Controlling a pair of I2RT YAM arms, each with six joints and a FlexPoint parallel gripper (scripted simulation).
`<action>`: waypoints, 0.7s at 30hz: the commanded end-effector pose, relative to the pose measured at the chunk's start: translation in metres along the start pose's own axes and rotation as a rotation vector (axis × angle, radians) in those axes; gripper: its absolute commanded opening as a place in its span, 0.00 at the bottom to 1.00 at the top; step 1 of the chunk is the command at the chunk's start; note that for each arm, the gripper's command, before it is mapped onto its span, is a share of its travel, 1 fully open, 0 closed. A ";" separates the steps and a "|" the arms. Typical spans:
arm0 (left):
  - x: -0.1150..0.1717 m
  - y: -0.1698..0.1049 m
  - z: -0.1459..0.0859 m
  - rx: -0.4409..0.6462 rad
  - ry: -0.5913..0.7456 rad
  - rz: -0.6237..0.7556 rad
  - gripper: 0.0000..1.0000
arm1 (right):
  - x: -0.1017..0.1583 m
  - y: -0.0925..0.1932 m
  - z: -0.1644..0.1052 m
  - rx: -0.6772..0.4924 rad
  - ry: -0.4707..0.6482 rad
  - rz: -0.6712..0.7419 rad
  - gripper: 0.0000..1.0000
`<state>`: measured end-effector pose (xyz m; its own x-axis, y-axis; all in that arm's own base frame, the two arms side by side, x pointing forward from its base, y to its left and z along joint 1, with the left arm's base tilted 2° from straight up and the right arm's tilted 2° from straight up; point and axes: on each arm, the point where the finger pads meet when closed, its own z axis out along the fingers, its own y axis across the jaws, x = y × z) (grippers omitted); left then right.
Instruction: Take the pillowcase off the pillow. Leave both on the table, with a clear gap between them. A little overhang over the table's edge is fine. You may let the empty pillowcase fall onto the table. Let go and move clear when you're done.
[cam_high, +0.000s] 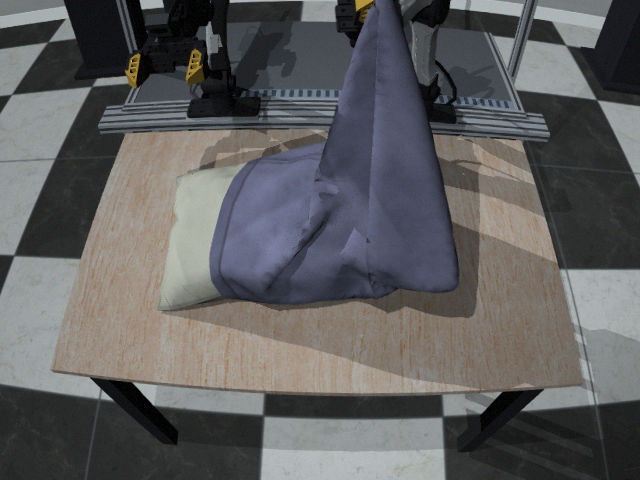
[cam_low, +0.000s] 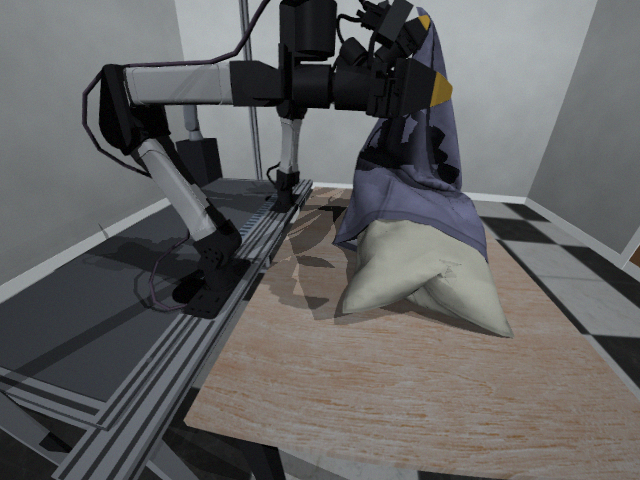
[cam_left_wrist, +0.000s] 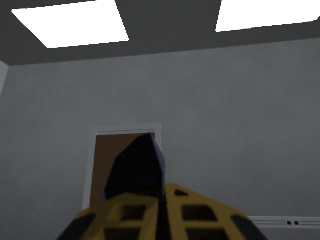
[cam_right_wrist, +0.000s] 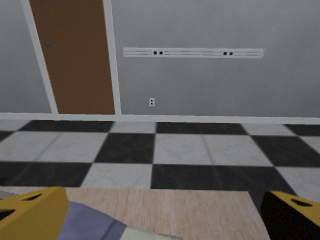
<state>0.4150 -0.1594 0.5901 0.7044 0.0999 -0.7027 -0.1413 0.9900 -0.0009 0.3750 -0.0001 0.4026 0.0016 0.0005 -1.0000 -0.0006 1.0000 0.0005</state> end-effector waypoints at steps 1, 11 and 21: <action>-0.045 0.021 -0.003 -0.033 -0.102 -0.046 0.00 | -0.010 -0.002 0.000 0.009 -0.020 -0.012 1.00; -0.047 0.028 -0.005 -0.051 -0.106 -0.048 0.00 | -0.010 -0.002 0.000 0.009 -0.020 -0.012 1.00; -0.040 0.033 -0.008 -0.003 -0.136 -0.107 0.00 | -0.010 -0.002 0.000 0.009 -0.020 -0.012 1.00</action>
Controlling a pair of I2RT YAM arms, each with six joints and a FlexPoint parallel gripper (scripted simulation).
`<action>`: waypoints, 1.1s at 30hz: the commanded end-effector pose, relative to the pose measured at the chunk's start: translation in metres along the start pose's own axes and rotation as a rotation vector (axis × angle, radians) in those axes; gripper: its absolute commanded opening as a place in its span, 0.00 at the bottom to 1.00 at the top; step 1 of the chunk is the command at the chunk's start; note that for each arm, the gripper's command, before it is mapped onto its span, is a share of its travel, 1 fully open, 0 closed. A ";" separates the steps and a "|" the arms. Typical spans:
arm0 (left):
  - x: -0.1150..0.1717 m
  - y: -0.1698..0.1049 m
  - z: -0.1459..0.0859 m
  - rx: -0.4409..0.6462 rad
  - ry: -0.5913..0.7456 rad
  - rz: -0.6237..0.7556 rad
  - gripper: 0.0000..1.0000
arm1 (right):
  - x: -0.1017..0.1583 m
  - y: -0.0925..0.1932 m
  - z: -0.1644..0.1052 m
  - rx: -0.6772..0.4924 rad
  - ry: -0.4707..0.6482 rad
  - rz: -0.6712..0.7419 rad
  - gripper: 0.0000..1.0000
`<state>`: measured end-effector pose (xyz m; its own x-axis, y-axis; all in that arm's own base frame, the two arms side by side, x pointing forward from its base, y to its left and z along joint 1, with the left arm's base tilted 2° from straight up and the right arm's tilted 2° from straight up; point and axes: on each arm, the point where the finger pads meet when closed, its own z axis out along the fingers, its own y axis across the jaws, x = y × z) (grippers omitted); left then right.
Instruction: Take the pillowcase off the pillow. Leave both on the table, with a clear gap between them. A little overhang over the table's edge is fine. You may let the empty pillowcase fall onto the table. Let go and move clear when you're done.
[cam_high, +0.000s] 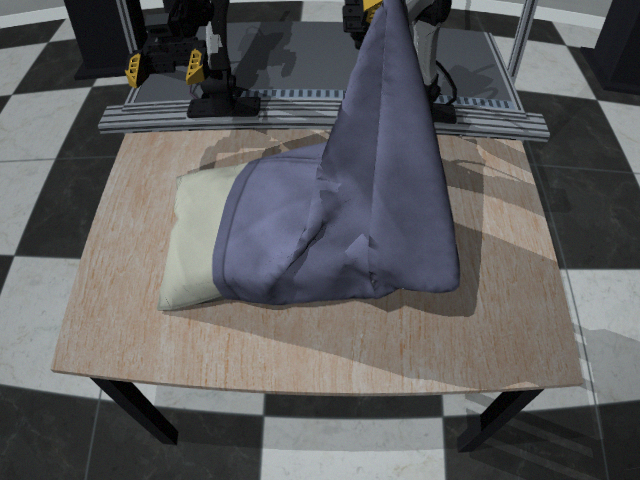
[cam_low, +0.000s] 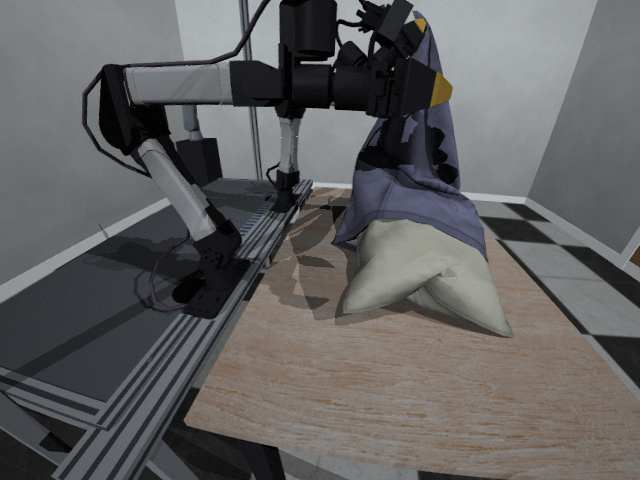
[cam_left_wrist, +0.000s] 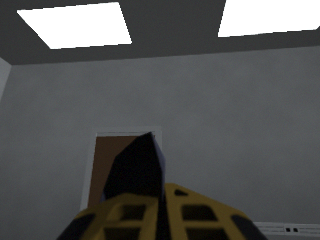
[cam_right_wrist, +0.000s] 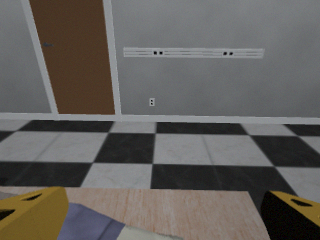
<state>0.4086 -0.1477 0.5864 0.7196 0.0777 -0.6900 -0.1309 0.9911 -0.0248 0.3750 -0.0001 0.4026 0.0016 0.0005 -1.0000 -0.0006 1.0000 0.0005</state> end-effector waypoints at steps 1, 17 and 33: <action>-0.039 0.021 -0.003 0.021 -0.126 -0.098 0.00 | -0.010 -0.002 0.000 0.009 -0.020 -0.012 1.00; -0.012 0.045 -0.031 0.164 -0.150 -0.204 0.00 | -0.010 -0.002 0.000 0.009 -0.020 -0.012 1.00; 0.016 0.069 -0.066 0.272 -0.110 -0.291 0.00 | -0.010 -0.002 0.000 0.009 -0.020 -0.012 1.00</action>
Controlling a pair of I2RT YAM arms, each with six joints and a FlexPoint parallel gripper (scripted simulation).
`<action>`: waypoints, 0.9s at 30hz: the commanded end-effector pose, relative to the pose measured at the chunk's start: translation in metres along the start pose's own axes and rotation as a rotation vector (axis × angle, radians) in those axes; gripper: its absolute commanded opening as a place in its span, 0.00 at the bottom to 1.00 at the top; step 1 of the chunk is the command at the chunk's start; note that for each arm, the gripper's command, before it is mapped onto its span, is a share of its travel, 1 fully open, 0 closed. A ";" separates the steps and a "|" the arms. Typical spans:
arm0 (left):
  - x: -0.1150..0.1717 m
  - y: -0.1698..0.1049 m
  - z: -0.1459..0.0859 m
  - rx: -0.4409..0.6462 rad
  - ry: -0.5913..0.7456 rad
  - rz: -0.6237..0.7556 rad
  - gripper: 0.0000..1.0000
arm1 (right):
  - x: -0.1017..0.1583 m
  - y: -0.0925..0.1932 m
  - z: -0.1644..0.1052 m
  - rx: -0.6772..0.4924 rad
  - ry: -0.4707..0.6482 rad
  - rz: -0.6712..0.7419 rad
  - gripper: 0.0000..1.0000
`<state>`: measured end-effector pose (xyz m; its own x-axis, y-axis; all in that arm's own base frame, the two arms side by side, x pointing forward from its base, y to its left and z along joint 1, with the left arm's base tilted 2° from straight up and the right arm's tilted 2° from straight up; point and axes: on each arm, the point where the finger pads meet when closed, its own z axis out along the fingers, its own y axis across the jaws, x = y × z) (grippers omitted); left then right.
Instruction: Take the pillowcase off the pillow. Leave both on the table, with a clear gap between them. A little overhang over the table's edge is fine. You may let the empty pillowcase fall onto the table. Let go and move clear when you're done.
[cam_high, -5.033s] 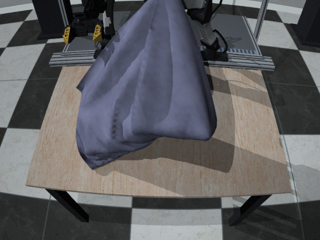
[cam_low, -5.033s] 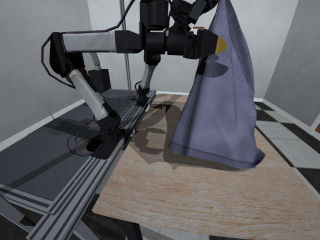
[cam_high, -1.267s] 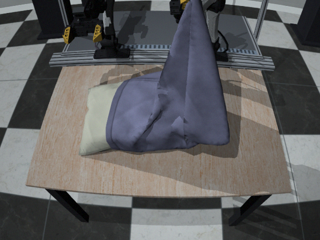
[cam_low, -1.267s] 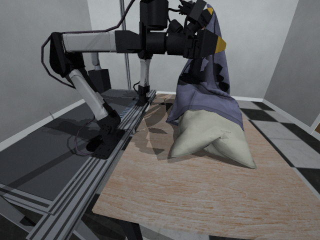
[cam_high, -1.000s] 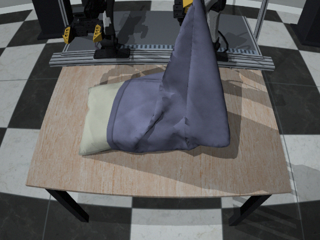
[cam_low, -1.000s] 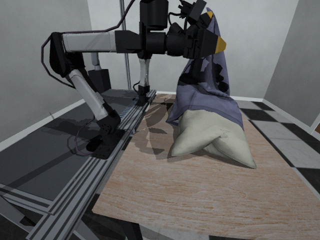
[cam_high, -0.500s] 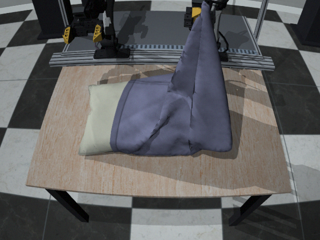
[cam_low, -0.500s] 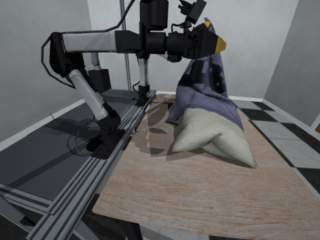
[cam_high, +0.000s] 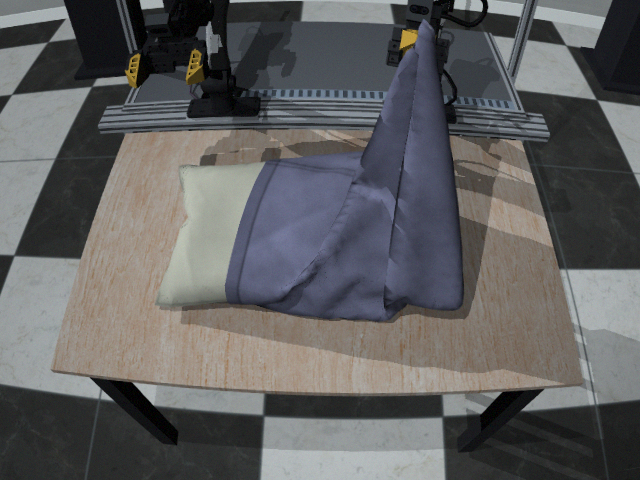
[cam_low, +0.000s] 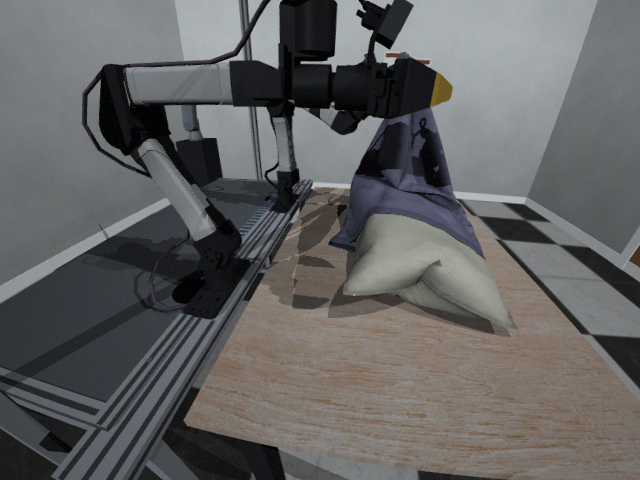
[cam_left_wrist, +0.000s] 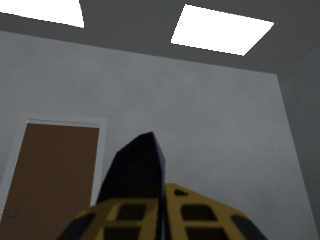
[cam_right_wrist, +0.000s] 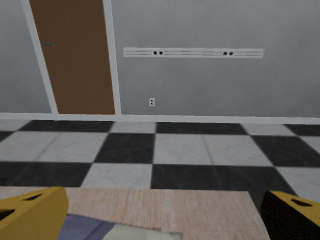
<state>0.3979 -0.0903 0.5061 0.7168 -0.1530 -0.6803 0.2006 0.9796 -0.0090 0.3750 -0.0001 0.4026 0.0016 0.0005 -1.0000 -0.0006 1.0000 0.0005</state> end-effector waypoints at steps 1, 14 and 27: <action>-0.036 -0.001 -0.010 0.051 -0.100 -0.053 0.00 | -0.010 -0.002 0.000 0.009 -0.020 -0.012 1.00; -0.019 0.015 -0.022 0.004 -0.075 -0.013 0.00 | -0.010 -0.002 0.000 0.009 -0.020 -0.012 1.00; 0.017 0.025 -0.040 -0.012 -0.013 0.006 0.00 | -0.010 -0.002 0.000 0.009 -0.020 -0.012 1.00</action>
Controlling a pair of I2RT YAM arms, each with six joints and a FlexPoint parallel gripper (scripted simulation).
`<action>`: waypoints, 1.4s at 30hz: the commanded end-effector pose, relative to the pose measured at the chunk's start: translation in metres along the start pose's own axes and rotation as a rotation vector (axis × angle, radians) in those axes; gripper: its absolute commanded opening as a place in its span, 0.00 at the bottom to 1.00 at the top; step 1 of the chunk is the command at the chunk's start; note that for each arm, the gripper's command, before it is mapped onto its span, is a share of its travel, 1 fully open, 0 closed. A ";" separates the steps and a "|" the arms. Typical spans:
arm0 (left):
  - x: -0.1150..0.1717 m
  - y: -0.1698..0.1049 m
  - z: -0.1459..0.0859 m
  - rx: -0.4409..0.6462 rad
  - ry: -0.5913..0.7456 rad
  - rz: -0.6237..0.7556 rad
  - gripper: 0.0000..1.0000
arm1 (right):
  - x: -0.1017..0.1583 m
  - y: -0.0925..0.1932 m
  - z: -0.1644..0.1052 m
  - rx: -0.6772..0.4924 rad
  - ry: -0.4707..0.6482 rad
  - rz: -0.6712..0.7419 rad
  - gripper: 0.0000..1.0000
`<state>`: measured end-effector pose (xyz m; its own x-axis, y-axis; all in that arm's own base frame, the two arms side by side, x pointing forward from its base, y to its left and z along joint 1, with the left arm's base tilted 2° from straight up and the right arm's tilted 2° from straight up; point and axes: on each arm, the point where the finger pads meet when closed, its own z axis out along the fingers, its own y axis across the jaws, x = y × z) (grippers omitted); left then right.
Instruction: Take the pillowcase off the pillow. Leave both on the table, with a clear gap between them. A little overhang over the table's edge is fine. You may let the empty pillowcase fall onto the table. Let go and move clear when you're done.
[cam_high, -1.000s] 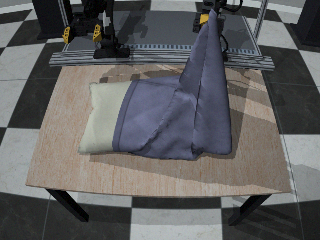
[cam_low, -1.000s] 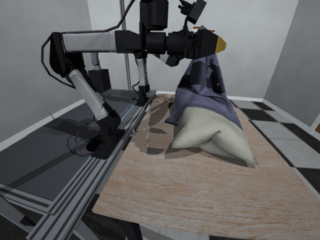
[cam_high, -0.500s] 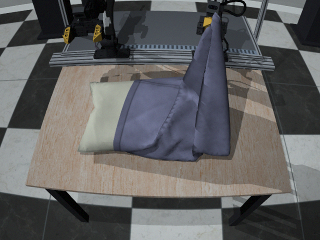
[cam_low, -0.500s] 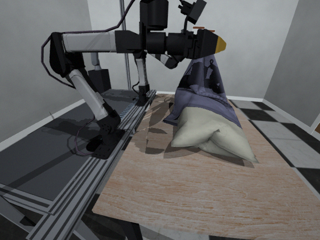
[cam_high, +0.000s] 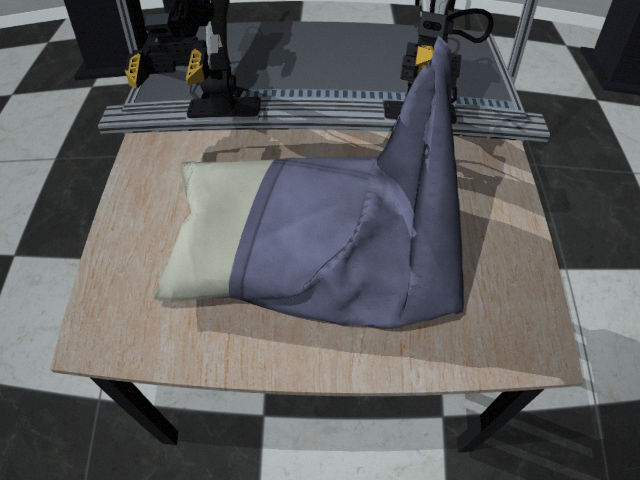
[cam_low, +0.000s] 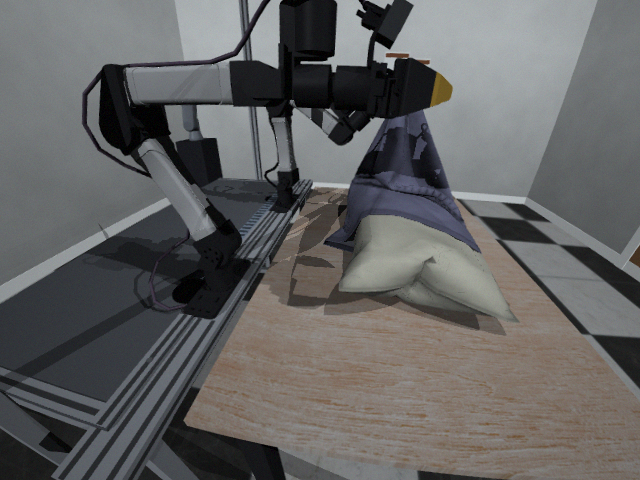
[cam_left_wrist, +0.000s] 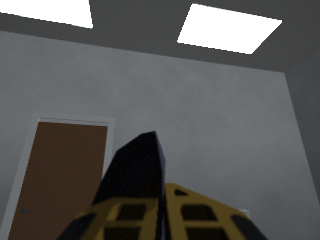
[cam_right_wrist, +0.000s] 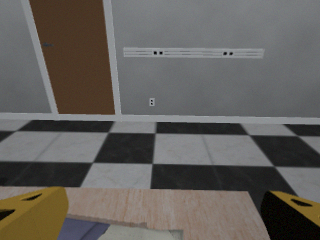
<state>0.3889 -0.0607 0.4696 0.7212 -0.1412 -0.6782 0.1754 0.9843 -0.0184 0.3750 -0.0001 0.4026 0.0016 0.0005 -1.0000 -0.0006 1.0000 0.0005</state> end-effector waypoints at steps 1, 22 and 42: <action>-0.001 -0.001 -0.003 0.010 -0.017 -0.004 0.00 | -0.010 -0.002 0.000 0.009 -0.020 -0.012 1.00; -0.007 0.014 -0.045 -0.019 0.165 0.019 0.00 | -0.010 -0.002 0.000 0.009 -0.020 -0.012 1.00; 0.003 0.027 -0.107 -0.060 0.335 0.040 0.00 | -0.010 -0.002 0.000 0.009 -0.020 -0.012 1.00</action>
<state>0.3295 -0.0281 0.3971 0.4932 -0.0697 -0.8671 0.1084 0.9939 -0.0183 0.3750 -0.0001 0.4026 0.0016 0.0005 -1.0000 -0.0006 1.0000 0.0005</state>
